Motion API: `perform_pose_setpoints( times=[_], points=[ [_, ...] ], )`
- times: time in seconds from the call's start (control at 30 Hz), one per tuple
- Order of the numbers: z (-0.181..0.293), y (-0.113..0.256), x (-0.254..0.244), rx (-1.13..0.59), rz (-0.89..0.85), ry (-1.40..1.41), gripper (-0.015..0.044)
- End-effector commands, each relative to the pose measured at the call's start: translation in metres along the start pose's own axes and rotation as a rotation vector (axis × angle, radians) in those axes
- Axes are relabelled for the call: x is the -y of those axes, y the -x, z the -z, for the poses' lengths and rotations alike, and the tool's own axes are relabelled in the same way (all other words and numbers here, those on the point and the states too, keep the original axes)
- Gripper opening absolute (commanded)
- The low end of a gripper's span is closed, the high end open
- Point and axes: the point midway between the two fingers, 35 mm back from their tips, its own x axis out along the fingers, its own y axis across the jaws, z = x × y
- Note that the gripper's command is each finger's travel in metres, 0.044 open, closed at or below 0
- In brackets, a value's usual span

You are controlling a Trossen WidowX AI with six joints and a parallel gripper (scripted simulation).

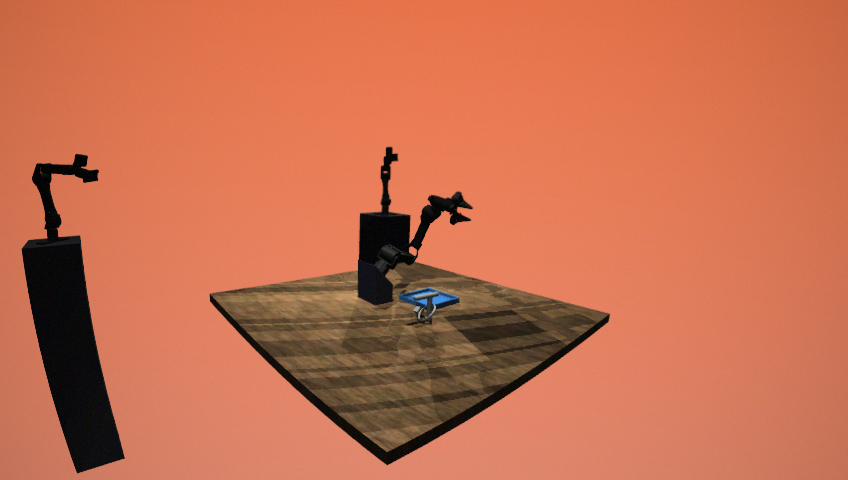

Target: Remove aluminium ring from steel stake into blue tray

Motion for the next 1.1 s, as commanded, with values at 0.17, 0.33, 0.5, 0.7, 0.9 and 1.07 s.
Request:
perform_pose_setpoints(
  times=[0.17,0.33,0.5,0.7,0.9,1.07],
  points=[
    [0.009,-0.001,0.033,0.015,0.009,-0.066,0.0242],
    [0.029,-0.004,0.077,0.027,0.027,-0.160,0.0200],
    [0.059,-0.010,0.121,0.030,0.049,-0.269,0.0200],
    [0.107,-0.019,0.163,0.008,0.078,-0.397,0.0200],
    [0.156,-0.028,0.190,-0.035,0.100,-0.509,0.0200],
    [0.204,-0.035,0.206,-0.085,0.123,-0.603,0.0200]
  ],
)
